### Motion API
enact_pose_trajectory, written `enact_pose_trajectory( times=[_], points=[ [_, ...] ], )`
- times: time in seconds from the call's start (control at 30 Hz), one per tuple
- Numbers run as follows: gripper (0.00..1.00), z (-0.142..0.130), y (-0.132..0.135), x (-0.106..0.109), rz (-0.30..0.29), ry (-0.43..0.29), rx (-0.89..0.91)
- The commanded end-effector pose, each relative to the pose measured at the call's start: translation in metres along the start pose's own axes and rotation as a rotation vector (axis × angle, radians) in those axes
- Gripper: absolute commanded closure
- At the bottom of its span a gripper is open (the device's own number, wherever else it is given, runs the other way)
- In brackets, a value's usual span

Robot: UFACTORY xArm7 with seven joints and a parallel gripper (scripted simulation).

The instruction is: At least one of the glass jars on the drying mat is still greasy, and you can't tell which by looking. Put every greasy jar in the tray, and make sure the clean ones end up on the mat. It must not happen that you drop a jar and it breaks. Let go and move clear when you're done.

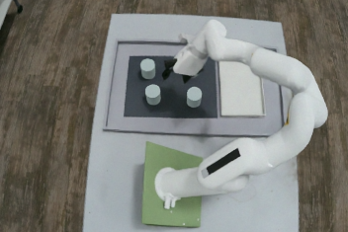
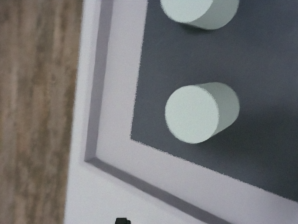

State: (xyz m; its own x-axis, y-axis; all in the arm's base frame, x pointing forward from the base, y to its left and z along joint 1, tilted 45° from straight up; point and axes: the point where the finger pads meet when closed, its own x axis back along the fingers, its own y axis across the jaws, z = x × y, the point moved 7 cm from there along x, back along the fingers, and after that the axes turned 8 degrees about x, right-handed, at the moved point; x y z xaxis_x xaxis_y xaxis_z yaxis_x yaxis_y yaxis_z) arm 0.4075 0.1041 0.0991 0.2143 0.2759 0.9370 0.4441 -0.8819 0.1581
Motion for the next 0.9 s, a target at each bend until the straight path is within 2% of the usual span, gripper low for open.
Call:
enact_pose_trajectory(
  times=[0.0,0.13,0.4,0.6,0.67,0.87],
  points=[
    [0.00,0.007,-0.003,0.002,-0.045,0.010,-0.015],
    [0.00,0.010,-0.004,0.002,-0.065,0.015,-0.023],
    [0.00,0.024,-0.007,0.005,-0.182,0.043,-0.073],
    [0.00,0.033,-0.009,0.006,-0.248,0.058,-0.102],
    [0.00,0.033,-0.009,0.006,-0.248,0.058,-0.102],
    [0.00,0.043,-0.011,0.006,-0.325,0.076,-0.136]
  ],
)
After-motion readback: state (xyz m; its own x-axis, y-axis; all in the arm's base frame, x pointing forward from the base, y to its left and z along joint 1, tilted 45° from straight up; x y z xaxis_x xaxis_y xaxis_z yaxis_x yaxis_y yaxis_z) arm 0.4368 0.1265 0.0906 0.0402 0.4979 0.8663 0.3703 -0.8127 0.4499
